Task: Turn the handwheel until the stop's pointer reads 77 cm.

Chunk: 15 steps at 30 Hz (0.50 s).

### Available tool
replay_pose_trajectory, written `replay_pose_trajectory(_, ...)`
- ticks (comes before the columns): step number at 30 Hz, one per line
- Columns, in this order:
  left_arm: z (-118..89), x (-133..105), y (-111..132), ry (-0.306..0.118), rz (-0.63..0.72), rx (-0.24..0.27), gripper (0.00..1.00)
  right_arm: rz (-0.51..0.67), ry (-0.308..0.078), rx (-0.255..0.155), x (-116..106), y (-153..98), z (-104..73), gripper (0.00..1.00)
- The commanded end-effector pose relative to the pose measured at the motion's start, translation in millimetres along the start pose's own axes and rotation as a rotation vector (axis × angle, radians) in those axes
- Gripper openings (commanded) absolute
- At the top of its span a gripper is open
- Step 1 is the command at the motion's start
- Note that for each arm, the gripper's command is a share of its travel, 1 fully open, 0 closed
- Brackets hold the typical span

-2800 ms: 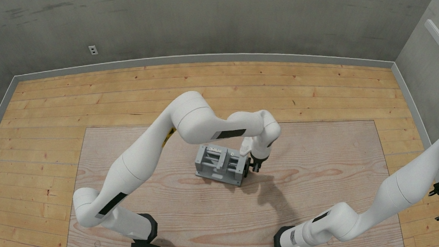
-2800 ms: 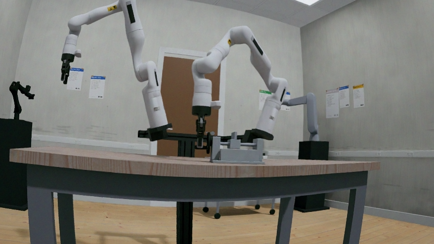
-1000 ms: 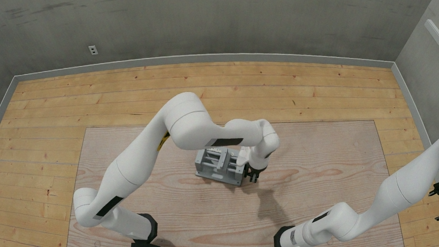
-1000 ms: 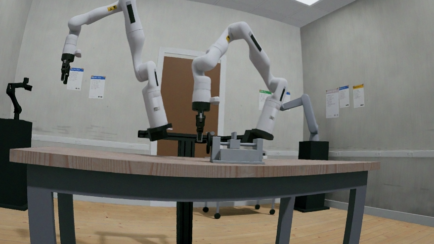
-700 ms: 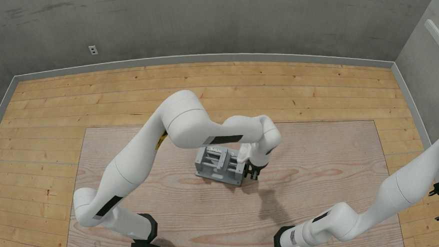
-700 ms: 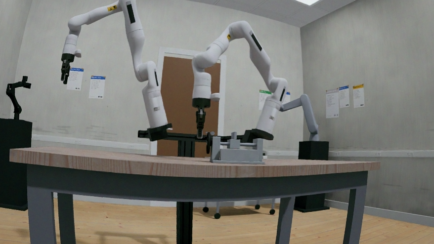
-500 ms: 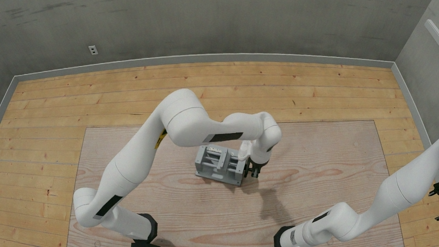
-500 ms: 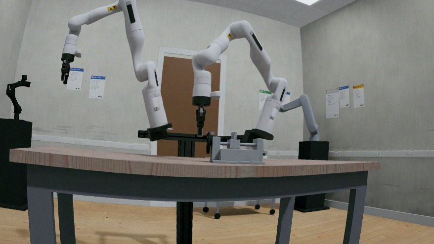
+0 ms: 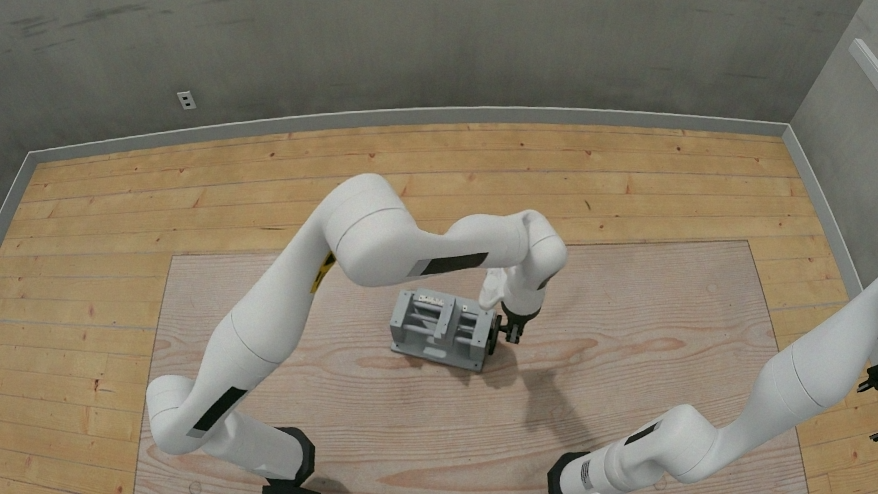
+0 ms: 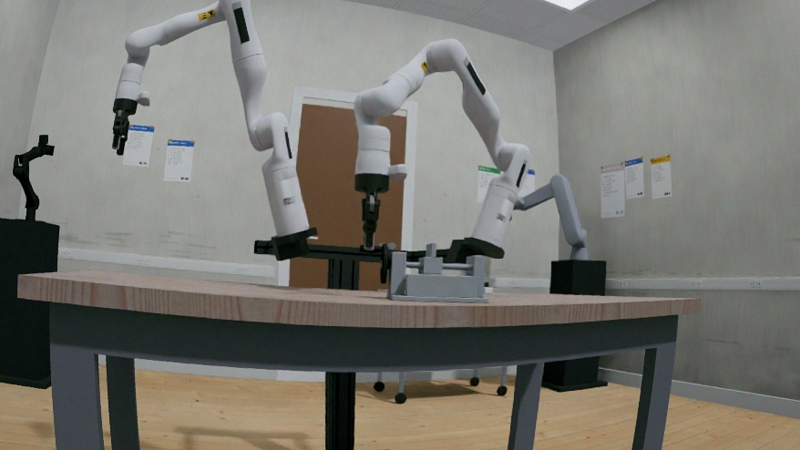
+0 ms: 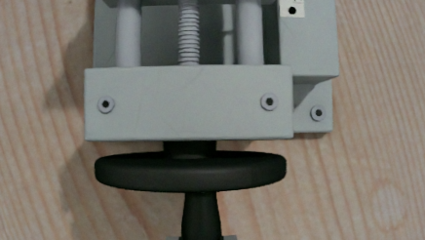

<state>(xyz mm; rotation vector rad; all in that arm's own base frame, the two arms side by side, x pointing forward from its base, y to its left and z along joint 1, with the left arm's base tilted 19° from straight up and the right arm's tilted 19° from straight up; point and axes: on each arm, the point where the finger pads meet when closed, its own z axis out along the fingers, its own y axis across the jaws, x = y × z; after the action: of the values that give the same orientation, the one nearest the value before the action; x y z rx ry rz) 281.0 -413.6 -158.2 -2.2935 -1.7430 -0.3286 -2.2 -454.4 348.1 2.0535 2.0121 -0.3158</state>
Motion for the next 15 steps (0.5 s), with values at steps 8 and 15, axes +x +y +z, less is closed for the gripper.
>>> replay_pose_trajectory(8,16.0,-0.8,23.9,-0.004,0.004,-0.008,0.160,-0.012,0.005,0.004,0.7,-1.4,-0.7,1.000)
replay_pose_trajectory(15,31.2,-2.8,28.0,-0.010,0.004,-0.013,0.160,-0.012,0.005,0.004,0.7,-1.4,-0.7,1.000)
